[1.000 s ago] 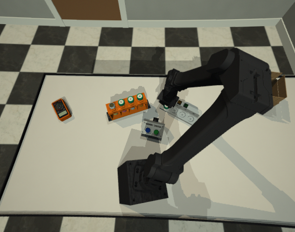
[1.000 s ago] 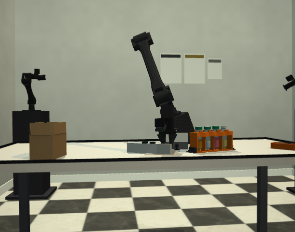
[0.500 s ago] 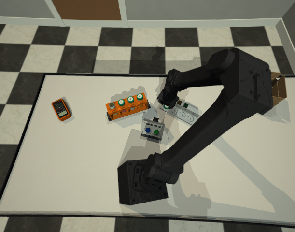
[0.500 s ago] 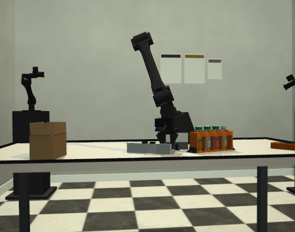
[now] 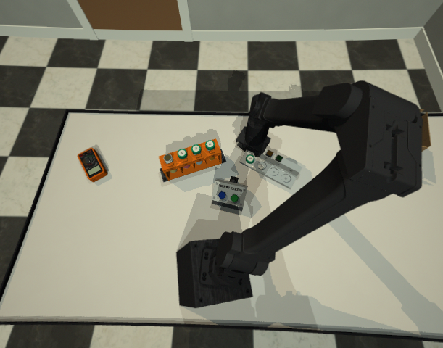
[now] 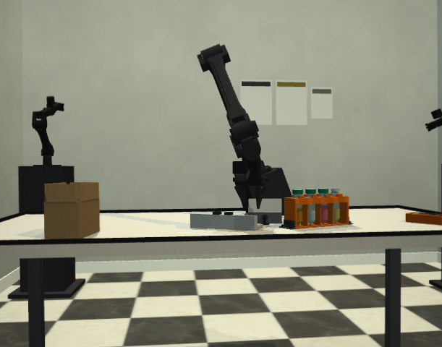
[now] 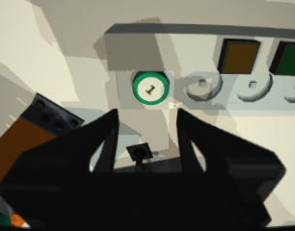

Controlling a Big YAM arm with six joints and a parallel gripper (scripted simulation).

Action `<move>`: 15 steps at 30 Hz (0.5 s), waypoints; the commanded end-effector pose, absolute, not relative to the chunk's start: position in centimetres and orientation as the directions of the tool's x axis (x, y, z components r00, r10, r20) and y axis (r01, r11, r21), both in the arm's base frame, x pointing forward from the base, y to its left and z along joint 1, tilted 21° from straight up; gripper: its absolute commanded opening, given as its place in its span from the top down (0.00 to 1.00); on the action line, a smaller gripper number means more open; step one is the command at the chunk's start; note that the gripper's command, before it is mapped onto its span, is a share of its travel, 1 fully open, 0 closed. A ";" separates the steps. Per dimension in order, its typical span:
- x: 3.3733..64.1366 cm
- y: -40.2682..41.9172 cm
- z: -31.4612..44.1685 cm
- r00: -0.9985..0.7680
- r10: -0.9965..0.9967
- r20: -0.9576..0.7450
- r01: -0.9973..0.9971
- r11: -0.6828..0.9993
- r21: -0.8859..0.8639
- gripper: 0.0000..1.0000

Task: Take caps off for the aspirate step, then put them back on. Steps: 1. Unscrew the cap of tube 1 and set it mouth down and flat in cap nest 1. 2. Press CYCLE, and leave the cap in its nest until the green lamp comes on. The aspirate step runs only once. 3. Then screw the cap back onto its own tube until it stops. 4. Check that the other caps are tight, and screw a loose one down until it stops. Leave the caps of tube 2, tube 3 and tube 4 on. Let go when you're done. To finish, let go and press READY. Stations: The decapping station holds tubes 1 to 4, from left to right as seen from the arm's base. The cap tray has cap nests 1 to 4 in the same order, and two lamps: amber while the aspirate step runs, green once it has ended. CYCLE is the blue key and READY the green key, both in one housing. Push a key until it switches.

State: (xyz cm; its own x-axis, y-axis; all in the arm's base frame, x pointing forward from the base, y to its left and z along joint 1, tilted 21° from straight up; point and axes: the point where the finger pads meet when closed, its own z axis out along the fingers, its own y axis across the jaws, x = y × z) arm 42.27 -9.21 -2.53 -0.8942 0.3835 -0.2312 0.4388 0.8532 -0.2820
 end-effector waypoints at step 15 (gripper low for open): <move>43.6 -6.0 7.2 -0.877 0.386 -0.286 0.458 0.851 -0.257 0.53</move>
